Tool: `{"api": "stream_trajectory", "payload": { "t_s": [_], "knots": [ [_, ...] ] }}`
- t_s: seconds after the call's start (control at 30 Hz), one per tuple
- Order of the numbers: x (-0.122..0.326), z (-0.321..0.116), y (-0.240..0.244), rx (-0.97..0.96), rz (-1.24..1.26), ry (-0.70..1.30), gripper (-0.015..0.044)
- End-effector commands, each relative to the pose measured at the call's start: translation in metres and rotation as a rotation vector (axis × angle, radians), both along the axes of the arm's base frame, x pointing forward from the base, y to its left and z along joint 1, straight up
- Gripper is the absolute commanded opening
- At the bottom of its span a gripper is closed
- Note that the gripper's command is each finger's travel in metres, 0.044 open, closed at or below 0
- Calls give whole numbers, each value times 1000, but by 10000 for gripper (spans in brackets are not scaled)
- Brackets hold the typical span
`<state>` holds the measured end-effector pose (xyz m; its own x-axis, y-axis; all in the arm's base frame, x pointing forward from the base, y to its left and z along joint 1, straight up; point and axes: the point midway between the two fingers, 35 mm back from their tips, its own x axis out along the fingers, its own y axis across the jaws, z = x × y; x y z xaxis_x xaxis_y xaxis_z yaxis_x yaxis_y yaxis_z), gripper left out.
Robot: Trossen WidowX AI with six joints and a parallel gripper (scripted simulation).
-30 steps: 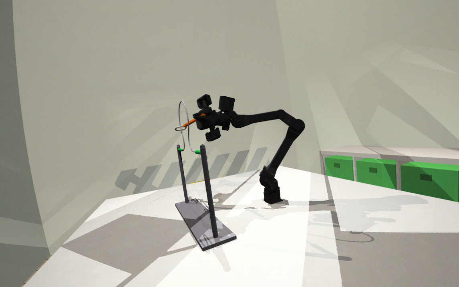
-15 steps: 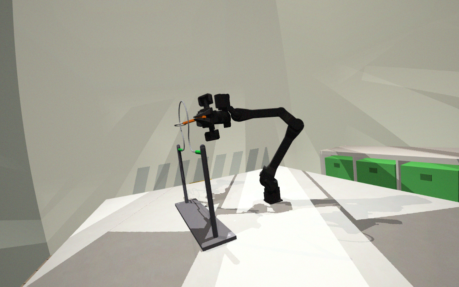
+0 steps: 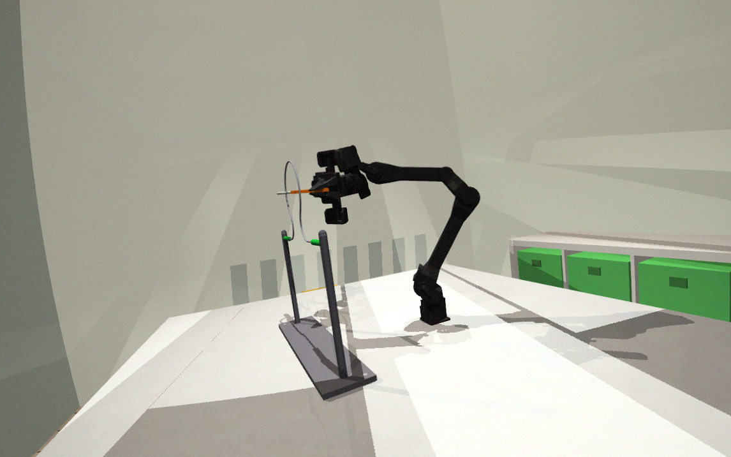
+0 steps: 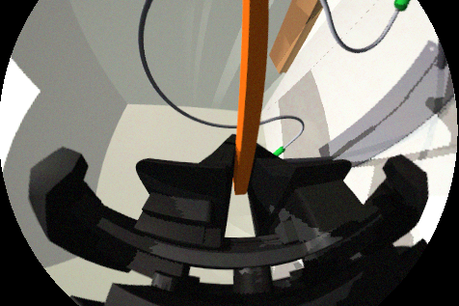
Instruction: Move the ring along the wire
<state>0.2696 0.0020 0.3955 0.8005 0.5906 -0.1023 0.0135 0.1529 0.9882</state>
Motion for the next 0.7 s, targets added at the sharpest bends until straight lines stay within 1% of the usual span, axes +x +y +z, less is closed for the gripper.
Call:
{"api": "stream_trajectory", "payload": {
  "t_s": [0.0, 0.67],
  "knots": [
    [1, -1, -1, -55, -2, -5, -150],
    [2, -10, -3, -325, -10, -23, -150]
  ]
}}
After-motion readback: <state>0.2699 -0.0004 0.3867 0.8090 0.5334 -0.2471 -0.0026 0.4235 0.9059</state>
